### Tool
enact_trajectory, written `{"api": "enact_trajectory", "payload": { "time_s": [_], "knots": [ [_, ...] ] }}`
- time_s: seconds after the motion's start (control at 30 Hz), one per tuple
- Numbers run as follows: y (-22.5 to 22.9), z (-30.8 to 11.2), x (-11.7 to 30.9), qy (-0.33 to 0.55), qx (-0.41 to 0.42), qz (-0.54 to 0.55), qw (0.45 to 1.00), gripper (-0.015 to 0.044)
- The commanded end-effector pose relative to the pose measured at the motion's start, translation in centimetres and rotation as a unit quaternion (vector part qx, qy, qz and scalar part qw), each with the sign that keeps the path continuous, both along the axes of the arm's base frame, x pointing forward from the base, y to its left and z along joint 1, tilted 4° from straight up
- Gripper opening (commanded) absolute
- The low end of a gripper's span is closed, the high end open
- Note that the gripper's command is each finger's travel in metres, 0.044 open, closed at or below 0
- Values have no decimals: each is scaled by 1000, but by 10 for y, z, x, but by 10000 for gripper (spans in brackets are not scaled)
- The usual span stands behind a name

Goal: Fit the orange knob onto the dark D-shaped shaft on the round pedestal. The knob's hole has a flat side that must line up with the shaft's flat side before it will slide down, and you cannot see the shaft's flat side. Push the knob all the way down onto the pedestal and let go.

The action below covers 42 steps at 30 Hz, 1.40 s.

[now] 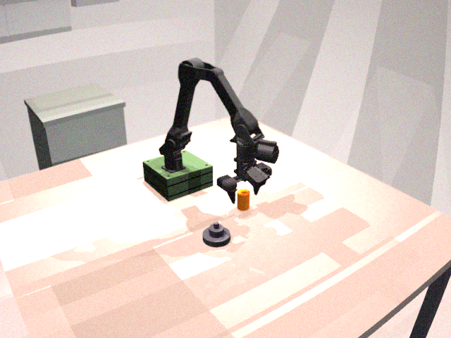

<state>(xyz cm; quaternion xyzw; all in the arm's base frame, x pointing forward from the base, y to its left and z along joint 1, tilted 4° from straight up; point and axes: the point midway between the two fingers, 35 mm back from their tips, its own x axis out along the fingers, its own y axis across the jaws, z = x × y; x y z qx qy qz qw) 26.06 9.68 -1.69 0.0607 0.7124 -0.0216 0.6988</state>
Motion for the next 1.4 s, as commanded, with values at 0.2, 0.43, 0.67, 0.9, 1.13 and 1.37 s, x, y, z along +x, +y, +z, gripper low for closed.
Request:
{"api": "enact_trajectory", "payload": {
  "time_s": [0.2,0.43,0.67,0.9,1.13,1.37],
  "knots": [
    [0,-19,-4,4,-2,-1,1000,440],
    [0,-26,-5,4,-1,-1,1000,414],
    [0,-26,-5,4,-1,-1,1000,230],
    [0,-26,-5,4,-1,-1,1000,144],
    [0,-9,0,4,-1,-1,1000,0],
    [-1,42,7,3,-1,-1,1000,0]
  ]
}}
